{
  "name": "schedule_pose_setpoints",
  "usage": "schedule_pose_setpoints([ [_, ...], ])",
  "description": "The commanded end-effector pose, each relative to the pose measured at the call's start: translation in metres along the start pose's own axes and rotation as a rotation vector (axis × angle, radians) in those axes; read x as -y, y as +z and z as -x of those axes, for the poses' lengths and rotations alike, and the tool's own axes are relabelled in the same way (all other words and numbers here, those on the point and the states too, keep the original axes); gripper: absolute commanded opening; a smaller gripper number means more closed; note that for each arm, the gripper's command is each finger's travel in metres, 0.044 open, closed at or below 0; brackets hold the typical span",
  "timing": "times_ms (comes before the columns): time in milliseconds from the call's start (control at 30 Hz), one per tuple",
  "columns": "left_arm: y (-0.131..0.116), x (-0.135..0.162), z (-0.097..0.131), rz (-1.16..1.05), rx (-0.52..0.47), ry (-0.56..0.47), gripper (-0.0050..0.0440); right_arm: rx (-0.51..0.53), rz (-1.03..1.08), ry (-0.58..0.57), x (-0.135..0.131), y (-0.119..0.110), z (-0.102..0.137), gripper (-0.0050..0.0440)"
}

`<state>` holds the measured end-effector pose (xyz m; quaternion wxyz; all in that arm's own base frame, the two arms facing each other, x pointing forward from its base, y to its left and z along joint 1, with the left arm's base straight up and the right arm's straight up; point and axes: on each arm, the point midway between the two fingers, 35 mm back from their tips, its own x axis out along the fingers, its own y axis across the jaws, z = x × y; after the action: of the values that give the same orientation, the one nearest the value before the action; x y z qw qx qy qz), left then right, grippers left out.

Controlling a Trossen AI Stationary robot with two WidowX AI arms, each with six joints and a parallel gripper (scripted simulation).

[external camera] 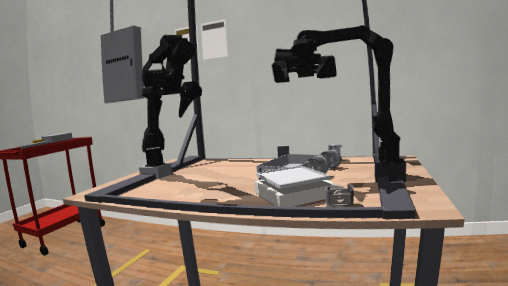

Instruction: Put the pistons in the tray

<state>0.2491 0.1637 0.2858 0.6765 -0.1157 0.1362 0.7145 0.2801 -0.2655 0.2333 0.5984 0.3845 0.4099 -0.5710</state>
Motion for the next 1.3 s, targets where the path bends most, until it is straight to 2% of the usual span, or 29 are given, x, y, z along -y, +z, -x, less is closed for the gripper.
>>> schedule_pose_setpoints([
  [0, 0.007, -0.002, 0.003, 0.029, 0.003, -0.011, 0.0400, 0.026, -0.013, 0.026, 0.001, 0.004, 0.012, 0.0400],
  [533, 0.007, -0.002, 0.003, 0.029, 0.003, -0.011, 0.0400, 0.026, -0.013, 0.026, 0.001, 0.004, 0.012, 0.0400],
  [567, 0.001, -0.005, 0.003, 0.019, -0.022, -0.030, 0.0378, 0.038, 0.003, 0.054, 0.004, 0.000, 0.019, 0.0400],
  [767, -0.029, -0.008, 0.004, -0.027, -0.136, -0.134, 0.0378, 0.112, 0.082, 0.168, 0.017, -0.024, 0.027, 0.0400],
  [1033, -0.069, -0.006, 0.010, -0.098, -0.248, -0.300, 0.0378, 0.224, 0.192, 0.304, 0.030, -0.049, 0.020, 0.0400],
  [1100, -0.069, -0.006, 0.010, -0.098, -0.248, -0.300, 0.0378, 0.224, 0.192, 0.304, 0.030, -0.049, 0.020, 0.0400],
  [1267, -0.093, -0.002, 0.017, -0.145, -0.286, -0.420, 0.0378, 0.304, 0.264, 0.379, 0.039, -0.067, 0.012, 0.0400],
])
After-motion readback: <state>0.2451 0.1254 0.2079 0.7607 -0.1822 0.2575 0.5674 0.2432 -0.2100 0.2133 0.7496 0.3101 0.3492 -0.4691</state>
